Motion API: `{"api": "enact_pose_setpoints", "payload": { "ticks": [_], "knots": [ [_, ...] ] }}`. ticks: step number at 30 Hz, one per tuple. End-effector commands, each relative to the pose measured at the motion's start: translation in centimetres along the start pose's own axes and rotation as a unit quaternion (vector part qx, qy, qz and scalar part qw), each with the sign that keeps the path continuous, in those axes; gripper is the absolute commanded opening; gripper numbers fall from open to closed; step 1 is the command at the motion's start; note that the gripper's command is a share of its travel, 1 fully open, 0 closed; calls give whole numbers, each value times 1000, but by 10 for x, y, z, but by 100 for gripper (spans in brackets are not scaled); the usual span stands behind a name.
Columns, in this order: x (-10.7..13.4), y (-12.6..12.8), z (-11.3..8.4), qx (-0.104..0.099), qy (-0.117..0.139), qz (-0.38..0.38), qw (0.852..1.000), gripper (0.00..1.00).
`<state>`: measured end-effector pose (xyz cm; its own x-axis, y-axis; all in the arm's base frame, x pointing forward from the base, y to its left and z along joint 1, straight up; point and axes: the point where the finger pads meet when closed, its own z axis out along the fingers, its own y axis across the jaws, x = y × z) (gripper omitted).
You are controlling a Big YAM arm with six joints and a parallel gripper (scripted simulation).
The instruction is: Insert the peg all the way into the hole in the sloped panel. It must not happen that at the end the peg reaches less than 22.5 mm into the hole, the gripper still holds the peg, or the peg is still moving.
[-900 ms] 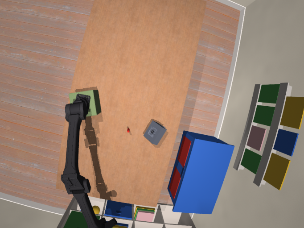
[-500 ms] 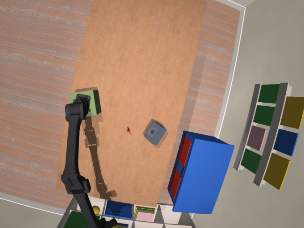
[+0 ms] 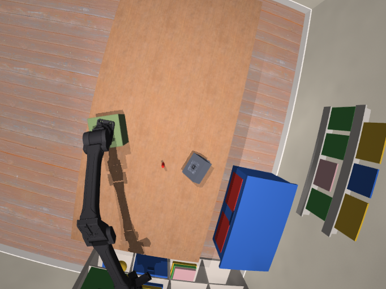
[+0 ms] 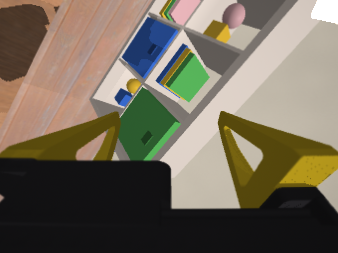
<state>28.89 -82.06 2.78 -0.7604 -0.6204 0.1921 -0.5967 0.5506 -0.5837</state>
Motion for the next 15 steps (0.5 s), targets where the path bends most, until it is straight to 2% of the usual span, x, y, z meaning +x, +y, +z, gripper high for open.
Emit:
{"api": "enact_pose_setpoints", "payload": {
  "ticks": [1,5,7,8,15],
  "knots": [
    [-45,-24,-21,5,-16,5,1000,100],
    [-78,-17,-29,-9,-29,11,999,100],
    [-78,-17,-29,-9,-29,11,999,100],
    [-85,-18,-31,-8,-30,13,999,100],
    [-140,0,-48,-38,-52,22,998,100]
  ]
}}
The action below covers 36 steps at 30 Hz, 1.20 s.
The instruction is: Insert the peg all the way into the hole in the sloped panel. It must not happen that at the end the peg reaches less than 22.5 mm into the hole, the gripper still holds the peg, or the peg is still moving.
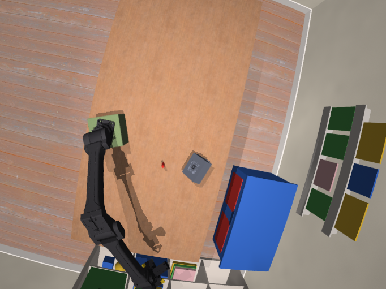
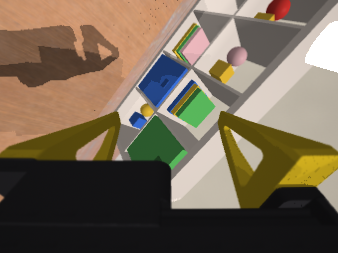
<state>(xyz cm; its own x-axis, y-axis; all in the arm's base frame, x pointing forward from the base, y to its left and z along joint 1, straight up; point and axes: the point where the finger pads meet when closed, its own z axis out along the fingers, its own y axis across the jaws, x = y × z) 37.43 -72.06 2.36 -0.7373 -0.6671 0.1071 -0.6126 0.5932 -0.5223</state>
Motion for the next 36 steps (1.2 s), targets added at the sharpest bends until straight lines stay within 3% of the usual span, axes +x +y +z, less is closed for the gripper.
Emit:
{"api": "enact_pose_setpoints", "payload": {
  "ticks": [1,7,10,24,26,36],
  "knots": [
    [-22,-2,-18,-4,-6,20,1000,100],
    [-67,18,-29,-27,-21,28,999,100],
    [-74,19,-31,-26,-22,29,999,100],
    [-176,78,-62,-79,-51,39,995,100],
    [-176,78,-62,-79,-51,39,995,100],
    [-238,131,-89,-116,-65,43,990,100]
  ]
}}
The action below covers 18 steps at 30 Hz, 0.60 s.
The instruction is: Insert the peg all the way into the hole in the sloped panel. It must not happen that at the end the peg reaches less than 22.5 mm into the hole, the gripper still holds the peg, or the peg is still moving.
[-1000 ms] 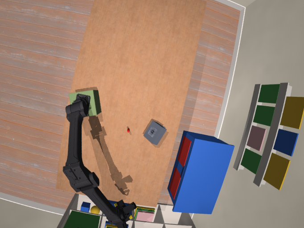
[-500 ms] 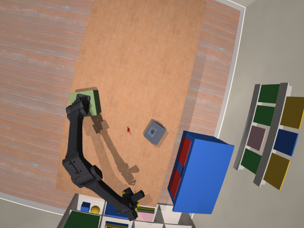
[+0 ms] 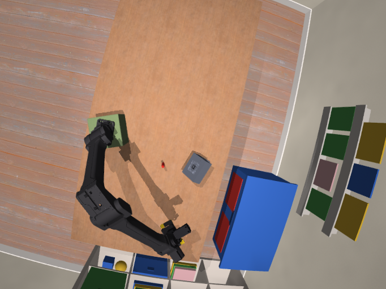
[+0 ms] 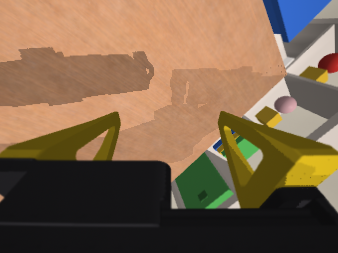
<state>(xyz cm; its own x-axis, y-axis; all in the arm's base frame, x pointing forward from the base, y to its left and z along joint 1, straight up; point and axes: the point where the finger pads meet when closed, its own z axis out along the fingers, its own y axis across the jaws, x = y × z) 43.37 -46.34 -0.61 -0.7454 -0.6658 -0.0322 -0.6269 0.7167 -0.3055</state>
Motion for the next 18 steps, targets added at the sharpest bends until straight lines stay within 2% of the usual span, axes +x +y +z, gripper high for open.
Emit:
{"api": "enact_pose_setpoints", "payload": {
  "ticks": [1,5,7,18],
  "knots": [
    [-27,11,-13,1,-5,11,1000,100],
    [-47,38,-16,-14,-8,13,1000,100],
    [-47,38,-16,-14,-8,13,1000,100],
    [-92,118,-28,-56,-10,16,998,100]
  ]
}}
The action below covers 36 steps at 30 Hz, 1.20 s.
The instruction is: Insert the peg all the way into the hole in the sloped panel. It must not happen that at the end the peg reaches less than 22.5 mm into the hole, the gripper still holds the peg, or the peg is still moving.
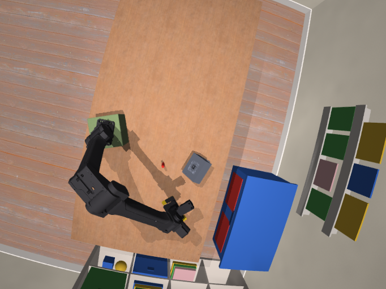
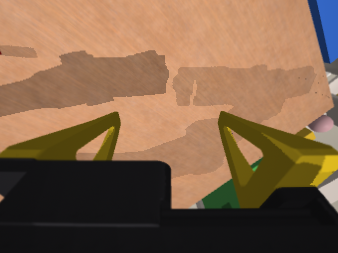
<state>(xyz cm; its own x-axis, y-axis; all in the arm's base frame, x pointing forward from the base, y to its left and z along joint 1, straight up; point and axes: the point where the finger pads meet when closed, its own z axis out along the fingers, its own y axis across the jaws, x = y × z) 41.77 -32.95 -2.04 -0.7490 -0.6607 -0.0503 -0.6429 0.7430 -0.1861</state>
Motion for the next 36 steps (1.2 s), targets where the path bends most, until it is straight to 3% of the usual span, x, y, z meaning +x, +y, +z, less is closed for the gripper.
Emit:
{"api": "enact_pose_setpoints", "payload": {
  "ticks": [1,4,6,16,29,32,36],
  "knots": [
    [-19,17,-9,1,-3,11,1000,100],
    [-27,40,-9,-10,-2,12,1000,100],
    [-27,40,-9,-10,-2,12,1000,100],
    [-47,121,-12,-47,7,13,999,100],
    [-52,208,-17,-85,23,14,996,100],
    [-52,218,-17,-89,26,14,996,100],
    [-48,211,-6,-91,27,19,995,100]
  ]
}}
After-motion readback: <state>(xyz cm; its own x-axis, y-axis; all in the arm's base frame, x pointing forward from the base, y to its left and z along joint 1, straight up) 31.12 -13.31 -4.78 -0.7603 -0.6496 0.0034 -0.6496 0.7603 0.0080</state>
